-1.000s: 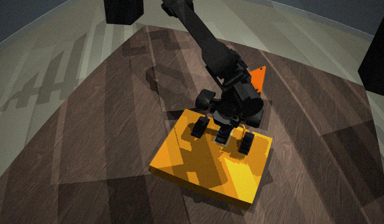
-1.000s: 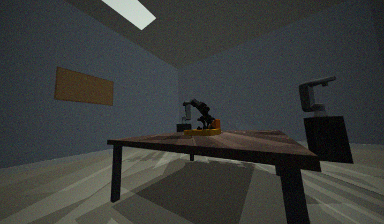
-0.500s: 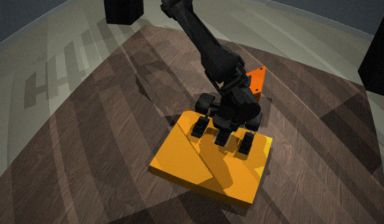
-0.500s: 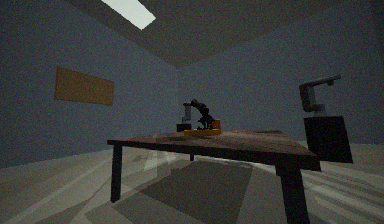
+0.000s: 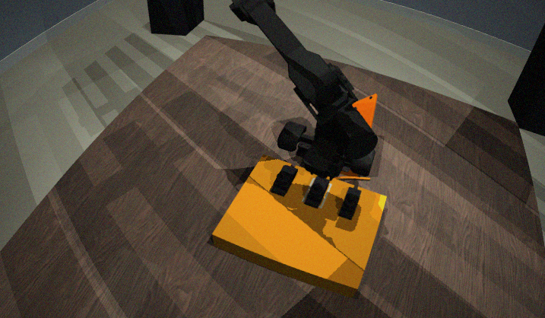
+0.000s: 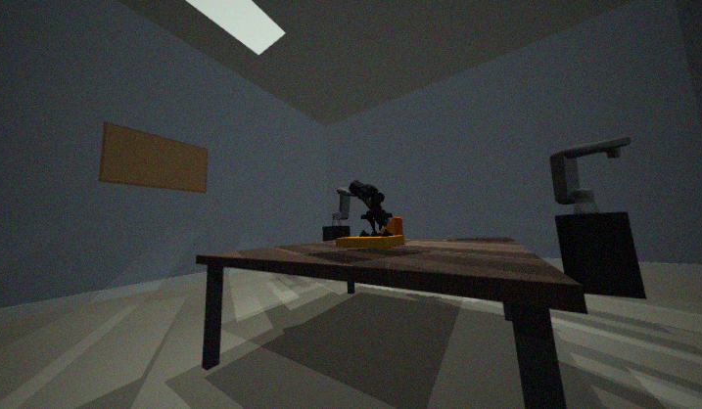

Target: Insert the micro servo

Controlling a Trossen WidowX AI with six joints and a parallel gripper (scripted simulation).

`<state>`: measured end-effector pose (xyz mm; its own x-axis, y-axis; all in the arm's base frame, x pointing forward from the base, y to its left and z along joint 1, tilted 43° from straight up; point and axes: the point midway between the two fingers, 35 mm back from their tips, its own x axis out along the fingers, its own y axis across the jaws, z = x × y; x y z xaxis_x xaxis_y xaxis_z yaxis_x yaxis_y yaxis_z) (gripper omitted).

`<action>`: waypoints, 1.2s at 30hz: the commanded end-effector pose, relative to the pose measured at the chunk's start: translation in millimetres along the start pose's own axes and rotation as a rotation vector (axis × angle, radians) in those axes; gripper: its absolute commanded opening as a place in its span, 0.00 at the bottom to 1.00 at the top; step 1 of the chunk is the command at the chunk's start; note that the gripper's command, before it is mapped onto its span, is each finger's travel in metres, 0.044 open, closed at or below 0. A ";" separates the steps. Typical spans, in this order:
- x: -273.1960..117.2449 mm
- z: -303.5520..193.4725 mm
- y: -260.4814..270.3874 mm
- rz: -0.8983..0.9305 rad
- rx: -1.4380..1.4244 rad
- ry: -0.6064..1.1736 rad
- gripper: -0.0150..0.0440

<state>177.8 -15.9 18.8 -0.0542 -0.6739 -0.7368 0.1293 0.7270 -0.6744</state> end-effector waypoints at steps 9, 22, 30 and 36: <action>-17.0 13.8 0.3 0.002 0.003 -0.002 0.75; -76.7 114.1 -0.8 0.008 0.015 -0.007 1.00; -98.6 110.4 -1.0 0.009 0.018 -0.005 1.00; -121.7 104.9 -2.6 0.007 0.022 -0.003 1.00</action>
<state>288.9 45.0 108.5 -0.0471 -0.6716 -0.7394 0.1408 0.7283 -0.6706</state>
